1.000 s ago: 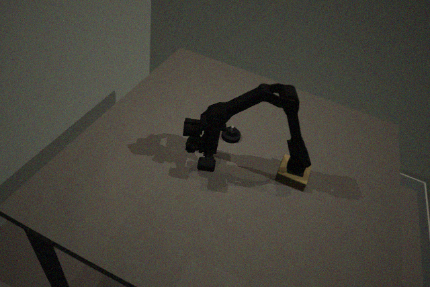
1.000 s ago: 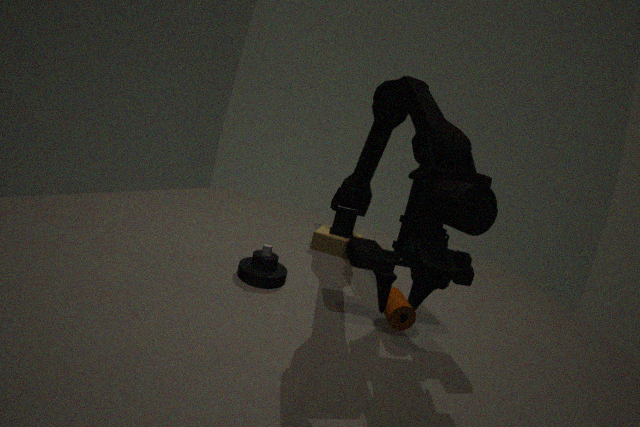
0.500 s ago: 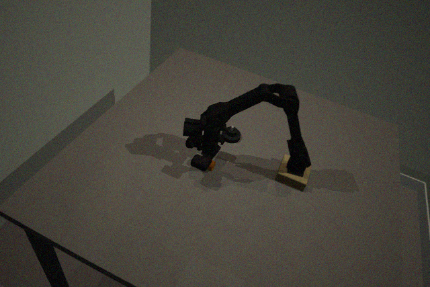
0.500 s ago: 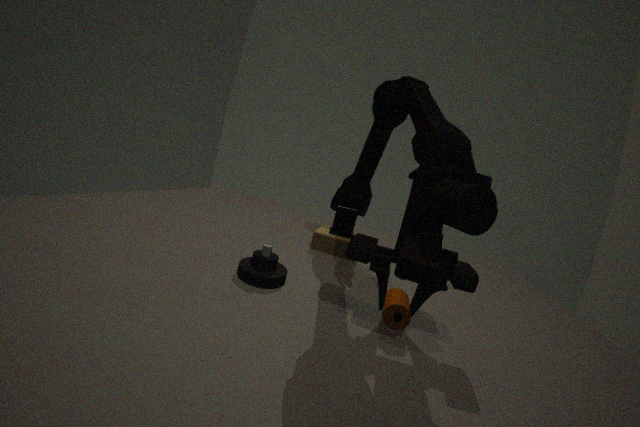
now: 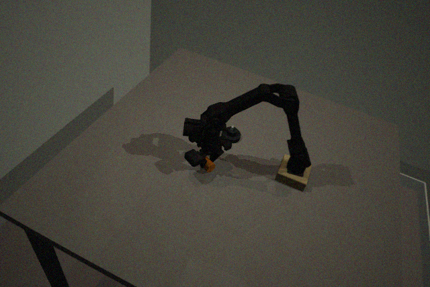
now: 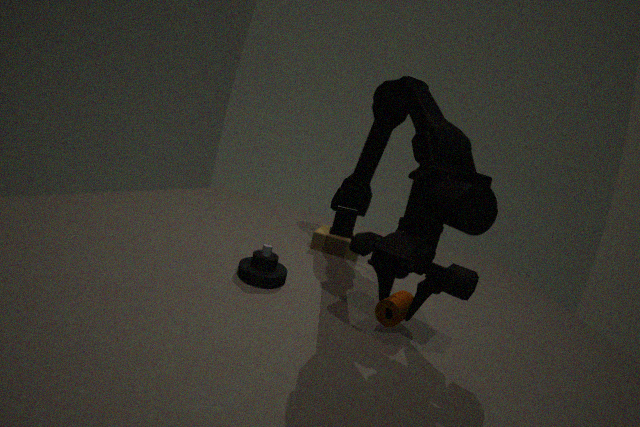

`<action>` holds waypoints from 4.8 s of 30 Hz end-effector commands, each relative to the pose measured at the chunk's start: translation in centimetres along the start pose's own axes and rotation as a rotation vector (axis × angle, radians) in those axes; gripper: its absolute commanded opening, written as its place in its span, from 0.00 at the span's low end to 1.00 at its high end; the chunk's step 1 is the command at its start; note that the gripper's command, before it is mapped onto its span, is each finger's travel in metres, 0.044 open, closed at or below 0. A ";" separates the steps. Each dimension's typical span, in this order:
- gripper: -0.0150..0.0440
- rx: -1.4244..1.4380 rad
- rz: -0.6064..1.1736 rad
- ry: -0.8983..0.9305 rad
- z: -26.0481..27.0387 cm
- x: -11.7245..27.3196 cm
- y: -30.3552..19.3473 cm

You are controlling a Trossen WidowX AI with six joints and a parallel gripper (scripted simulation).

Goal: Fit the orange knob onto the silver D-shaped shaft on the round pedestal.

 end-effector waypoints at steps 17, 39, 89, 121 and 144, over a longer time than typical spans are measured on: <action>0.56 -0.446 -0.004 0.009 0.1 0.4 0.0; 0.56 -1.003 -0.002 0.009 0.1 0.4 0.0; 0.69 -1.618 0.001 0.004 0.0 -0.9 0.0; 1.00 -1.618 0.001 0.003 0.0 5.0 0.0; 1.00 -0.492 -0.002 0.005 0.5 5.3 -0.2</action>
Point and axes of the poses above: the point midway between the two fingers, 35 mm back from their tips, its own x axis back along the fingers, its own z axis across the jaws, y = z × x, the point moved 6 cm from there along x, back along the fingers, and after that the axes turned 15 degrees about -x, right-handed, at the moved point
